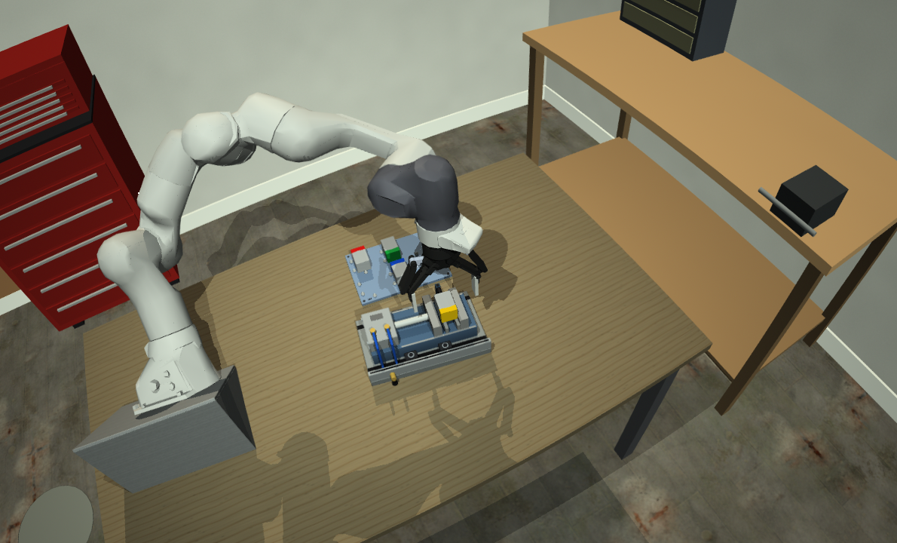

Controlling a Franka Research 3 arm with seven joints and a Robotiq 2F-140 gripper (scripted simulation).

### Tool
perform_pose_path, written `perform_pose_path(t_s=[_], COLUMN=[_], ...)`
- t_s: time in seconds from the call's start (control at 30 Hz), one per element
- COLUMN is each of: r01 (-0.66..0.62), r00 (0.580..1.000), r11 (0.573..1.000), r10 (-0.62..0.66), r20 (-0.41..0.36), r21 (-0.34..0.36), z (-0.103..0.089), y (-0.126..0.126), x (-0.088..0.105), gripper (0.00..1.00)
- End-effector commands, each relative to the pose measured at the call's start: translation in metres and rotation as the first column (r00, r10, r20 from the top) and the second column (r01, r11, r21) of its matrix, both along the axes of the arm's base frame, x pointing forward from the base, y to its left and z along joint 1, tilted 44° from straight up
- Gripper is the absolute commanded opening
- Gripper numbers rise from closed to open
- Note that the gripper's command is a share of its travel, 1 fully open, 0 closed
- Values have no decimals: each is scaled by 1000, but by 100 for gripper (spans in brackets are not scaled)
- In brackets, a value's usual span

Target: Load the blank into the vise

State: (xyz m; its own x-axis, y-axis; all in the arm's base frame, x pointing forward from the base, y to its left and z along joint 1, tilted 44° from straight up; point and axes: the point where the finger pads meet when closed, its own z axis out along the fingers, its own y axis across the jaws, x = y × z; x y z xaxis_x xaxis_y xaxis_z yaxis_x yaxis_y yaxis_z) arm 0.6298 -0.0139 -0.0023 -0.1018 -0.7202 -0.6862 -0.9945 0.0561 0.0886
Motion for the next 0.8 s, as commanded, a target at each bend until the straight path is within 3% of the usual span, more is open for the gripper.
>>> perform_pose_path(t_s=[0.0,0.77], r01=[0,1], r00=[1000,1000], r11=[1000,1000], r10=[0,-1], r20=[0,3], r21=[0,0], z=[0,3], y=[0,-3], x=[0,1], gripper=[100,100])
